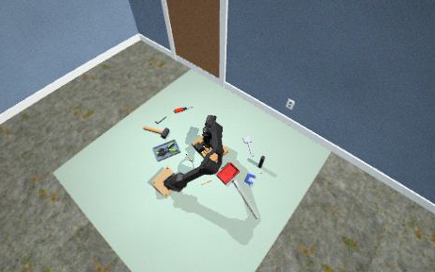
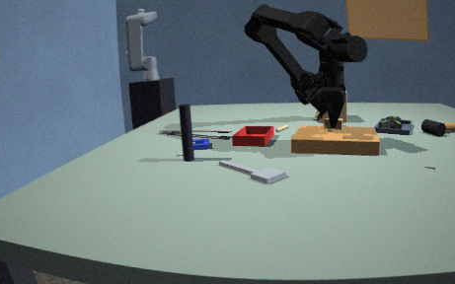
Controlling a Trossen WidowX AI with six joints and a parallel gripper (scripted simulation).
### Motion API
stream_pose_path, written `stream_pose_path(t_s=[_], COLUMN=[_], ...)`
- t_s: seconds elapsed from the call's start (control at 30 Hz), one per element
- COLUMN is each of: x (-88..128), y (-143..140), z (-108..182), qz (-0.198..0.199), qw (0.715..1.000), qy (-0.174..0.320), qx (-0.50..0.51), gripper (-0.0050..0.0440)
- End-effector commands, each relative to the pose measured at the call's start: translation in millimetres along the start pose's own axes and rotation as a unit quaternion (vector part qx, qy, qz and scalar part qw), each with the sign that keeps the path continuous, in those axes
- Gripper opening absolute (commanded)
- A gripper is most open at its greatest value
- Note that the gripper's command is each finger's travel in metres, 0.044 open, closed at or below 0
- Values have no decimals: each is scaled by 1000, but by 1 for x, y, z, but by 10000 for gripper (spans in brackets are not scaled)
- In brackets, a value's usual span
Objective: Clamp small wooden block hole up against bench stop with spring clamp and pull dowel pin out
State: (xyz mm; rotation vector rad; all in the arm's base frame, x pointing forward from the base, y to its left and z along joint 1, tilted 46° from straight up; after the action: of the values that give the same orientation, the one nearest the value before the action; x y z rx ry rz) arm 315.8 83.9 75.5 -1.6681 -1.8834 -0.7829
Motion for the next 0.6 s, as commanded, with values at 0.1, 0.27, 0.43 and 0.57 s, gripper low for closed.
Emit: stream_pose_path(t_s=[0.1, 0.27, 0.43, 0.57], x=[1, 1, 1, 1], y=[-8, -11, -15, -18], z=[1, 2, 2, 2], qz=[3, 3, 3, 3], qw=[1000, 1000, 1000, 1000], qy=[-2, -2, -2, -2], qx=[3, 3, 3, 3], gripper=[0, 0, 0, 0])
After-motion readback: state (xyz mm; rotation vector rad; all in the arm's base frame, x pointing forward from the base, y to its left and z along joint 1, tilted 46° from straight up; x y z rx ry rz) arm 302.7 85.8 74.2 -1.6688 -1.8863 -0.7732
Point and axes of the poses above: the point midway between the two fingers, 35 mm back from their tips, its own x axis back along the fingers, its own y axis across the jaws, z = x × y, the point moved 4 cm from there along x, back along the fingers, and after that the axes turned 5 degrees about x, right-handed, at the moved point
